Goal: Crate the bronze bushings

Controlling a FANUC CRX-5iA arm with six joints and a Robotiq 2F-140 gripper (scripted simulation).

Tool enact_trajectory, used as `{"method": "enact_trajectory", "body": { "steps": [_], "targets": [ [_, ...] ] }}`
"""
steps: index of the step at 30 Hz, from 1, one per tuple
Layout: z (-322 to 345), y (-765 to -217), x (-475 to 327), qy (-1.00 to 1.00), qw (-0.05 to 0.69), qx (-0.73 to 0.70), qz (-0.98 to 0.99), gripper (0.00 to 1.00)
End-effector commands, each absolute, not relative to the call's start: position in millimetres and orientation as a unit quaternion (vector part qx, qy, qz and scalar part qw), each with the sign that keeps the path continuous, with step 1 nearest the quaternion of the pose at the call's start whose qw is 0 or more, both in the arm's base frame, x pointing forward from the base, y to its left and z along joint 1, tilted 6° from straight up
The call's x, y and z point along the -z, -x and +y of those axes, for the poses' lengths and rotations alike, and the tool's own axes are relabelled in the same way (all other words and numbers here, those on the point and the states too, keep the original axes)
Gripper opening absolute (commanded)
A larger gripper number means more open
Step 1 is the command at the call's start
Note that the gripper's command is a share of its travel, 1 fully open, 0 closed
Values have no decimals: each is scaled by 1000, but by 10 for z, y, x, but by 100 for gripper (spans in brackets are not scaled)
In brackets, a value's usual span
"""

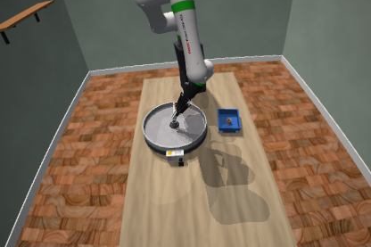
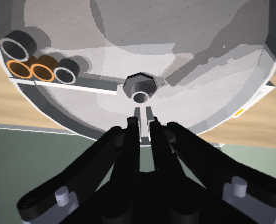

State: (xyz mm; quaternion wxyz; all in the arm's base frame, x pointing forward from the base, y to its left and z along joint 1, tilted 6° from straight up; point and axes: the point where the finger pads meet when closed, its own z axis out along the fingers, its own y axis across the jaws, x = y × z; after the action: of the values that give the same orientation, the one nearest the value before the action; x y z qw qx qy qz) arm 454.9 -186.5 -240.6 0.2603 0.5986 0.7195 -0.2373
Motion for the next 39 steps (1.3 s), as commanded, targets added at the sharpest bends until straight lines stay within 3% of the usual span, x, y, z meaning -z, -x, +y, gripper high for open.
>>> {"method": "enact_trajectory", "body": {
  "steps": [1, 26, 39],
  "targets": [
    [-1859, -4487, 2412, -591, 236, 230, 737, 6],
    [-1789, -4077, 2431, -513, 70, 162, 840, 6],
    [-1740, -3778, 2432, -436, -58, 101, 892, 6]
  ]
}}
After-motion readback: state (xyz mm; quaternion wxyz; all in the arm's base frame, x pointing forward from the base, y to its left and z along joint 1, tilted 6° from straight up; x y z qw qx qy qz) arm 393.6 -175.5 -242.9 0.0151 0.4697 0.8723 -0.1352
